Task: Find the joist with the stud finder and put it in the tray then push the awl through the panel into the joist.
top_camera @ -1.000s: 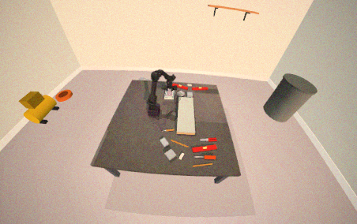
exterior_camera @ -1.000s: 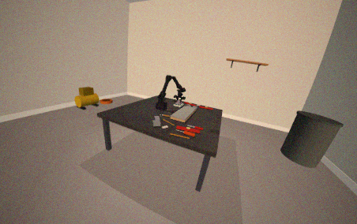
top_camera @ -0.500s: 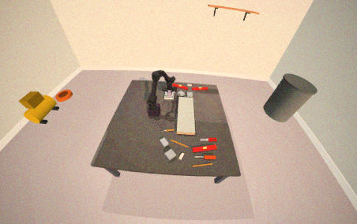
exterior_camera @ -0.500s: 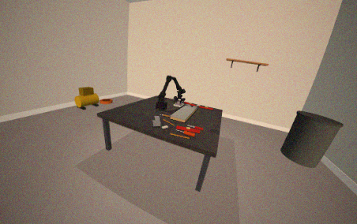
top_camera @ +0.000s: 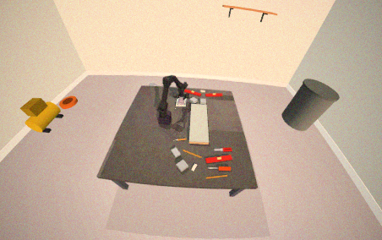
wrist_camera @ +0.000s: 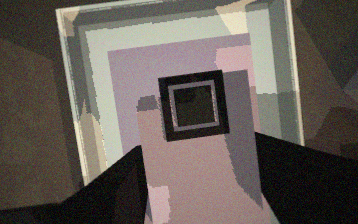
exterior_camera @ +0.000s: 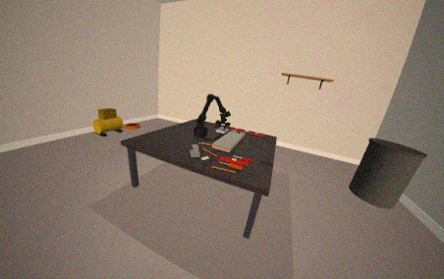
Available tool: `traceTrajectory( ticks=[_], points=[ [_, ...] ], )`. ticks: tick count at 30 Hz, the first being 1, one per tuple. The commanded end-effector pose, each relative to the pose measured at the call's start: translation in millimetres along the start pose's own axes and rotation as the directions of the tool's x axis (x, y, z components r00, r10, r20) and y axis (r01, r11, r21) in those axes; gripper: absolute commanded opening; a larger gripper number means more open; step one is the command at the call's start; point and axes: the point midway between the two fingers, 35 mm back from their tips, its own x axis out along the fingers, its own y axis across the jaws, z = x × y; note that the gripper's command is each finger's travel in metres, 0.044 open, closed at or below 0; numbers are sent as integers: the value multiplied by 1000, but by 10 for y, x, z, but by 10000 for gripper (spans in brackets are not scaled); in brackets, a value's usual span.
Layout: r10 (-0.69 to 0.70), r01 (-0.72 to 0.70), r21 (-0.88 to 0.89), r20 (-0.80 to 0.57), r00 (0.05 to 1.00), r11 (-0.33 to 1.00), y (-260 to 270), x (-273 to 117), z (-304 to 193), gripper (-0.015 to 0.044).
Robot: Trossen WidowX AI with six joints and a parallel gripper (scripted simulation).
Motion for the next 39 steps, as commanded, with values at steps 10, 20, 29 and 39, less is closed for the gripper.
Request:
traceTrajectory(
  ticks=[10,20,29,39],
  points=[
    [0,0,0,0,1000,1000,-1,-932,261,440],
    [-61,75,286,-57,997,955,-842,-866,-476,440],
    [-107,178,551,-159,982,815,-1575,-1117,-1719,440],
    [-78,254,785,-256,964,564,-1696,-1449,-3264,440]
  ],
)
